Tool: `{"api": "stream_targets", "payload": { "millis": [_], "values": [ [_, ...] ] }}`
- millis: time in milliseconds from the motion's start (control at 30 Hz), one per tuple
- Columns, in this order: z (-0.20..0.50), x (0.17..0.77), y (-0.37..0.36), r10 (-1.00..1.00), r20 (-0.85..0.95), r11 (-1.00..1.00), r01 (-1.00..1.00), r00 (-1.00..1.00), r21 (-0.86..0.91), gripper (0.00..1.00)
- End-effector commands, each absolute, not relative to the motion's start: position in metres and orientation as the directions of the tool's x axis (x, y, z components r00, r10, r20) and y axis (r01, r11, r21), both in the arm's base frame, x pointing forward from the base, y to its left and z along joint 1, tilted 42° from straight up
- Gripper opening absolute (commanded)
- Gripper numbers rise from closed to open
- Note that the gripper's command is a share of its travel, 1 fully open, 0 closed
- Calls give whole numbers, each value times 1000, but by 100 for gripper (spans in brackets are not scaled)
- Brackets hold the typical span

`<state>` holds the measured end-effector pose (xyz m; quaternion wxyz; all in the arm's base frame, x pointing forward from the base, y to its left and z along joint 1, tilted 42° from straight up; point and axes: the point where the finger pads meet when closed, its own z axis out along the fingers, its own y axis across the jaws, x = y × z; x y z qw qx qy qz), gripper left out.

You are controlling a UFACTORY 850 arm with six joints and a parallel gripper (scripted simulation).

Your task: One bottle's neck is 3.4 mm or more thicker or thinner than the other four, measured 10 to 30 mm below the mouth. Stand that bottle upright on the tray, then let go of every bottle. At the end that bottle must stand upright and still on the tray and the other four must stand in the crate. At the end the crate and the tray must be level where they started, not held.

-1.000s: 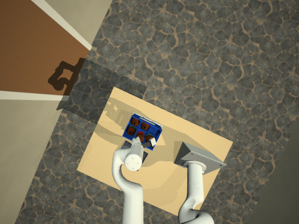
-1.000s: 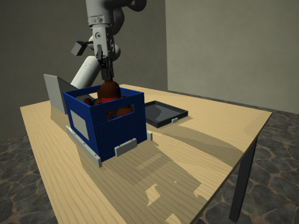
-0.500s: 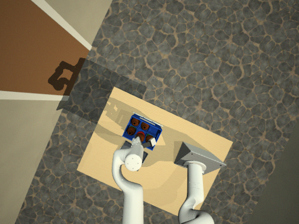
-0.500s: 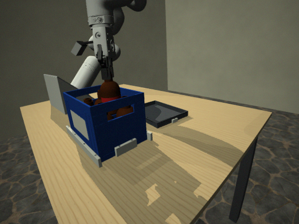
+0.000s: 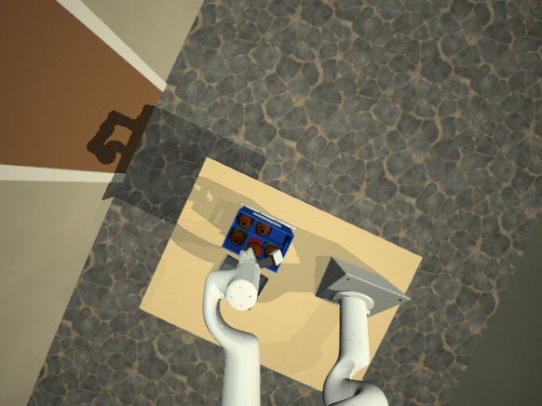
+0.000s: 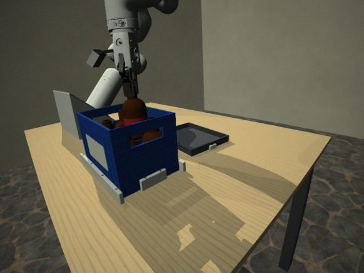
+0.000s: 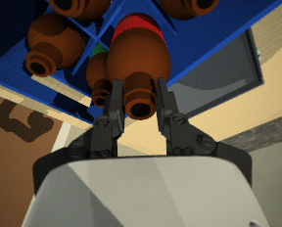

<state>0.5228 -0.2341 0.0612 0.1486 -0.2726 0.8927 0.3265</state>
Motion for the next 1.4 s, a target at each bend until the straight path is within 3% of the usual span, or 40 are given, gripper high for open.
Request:
{"api": "stream_targets", "payload": {
  "millis": [0, 1367],
  "values": [
    [63, 523, -236, -390, -444, 639, -584, -807, 500, 0],
    [90, 520, -260, -390, -444, 639, -584, -807, 500, 0]
  ]
}}
